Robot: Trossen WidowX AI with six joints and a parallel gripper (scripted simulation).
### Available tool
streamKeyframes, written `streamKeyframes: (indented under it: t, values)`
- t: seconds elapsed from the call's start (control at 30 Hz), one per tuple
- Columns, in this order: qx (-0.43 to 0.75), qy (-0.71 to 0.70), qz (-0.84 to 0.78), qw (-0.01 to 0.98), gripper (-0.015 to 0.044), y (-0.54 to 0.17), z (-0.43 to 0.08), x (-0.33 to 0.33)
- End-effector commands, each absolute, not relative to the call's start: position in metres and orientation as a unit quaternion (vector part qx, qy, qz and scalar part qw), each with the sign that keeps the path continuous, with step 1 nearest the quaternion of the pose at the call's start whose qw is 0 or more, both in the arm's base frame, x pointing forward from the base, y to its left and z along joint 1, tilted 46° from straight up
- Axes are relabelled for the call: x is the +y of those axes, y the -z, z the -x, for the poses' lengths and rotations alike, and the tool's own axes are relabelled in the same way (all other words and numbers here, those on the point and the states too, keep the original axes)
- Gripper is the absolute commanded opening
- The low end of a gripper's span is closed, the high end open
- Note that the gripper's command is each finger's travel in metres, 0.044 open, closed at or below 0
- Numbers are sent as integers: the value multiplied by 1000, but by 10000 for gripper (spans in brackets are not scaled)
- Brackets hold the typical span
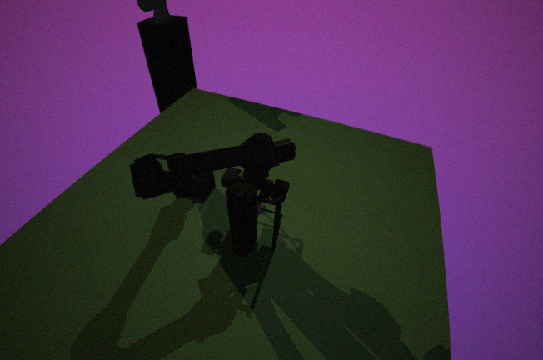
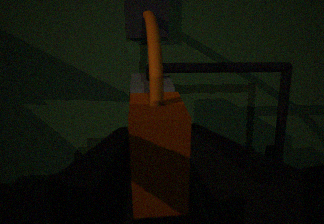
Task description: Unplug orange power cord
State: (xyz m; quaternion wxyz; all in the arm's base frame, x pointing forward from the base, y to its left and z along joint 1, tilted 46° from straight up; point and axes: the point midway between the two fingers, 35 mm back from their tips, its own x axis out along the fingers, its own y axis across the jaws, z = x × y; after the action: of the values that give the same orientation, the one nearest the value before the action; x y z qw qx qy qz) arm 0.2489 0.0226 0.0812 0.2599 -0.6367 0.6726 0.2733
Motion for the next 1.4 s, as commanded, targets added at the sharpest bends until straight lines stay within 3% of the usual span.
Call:
streamKeyframes:
  t: [0.0,1.07,1.37]
  values:
    - [671,-273,637,263,0,-76,-251,29]
    - [670,-275,638,262,0,-43,-250,70]
    - [671,-274,638,260,236,-47,-249,63]
